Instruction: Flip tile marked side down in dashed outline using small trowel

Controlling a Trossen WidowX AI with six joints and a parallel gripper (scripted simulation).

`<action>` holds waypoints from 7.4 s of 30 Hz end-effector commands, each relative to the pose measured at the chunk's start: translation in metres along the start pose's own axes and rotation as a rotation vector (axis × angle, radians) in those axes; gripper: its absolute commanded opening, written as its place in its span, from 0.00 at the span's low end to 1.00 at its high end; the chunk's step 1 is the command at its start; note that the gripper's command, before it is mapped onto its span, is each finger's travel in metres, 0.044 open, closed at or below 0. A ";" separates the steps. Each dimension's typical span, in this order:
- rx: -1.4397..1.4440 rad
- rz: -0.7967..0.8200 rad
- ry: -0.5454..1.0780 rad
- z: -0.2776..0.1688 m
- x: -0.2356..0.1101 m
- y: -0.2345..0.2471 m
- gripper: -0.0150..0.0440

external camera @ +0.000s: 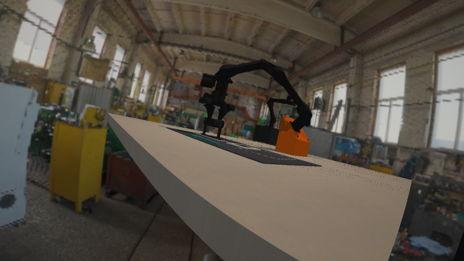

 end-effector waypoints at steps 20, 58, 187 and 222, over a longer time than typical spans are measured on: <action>0.004 0.004 0.003 0.000 0.011 0.000 0.47; -0.701 0.005 0.001 0.000 0.011 0.000 0.47; -1.482 0.006 -0.001 0.000 0.011 0.000 0.47; -2.367 0.005 -0.004 0.000 0.011 0.000 0.52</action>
Point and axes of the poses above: the point midway between the two fingers, 35 mm back from their tips, its own x axis out along the fingers, its own y axis across the jaws, z = x × y, the point moved 7 cm from there along -x, back along the fingers, and after that the axes turned 1 degree about x, right-handed, at the moved point
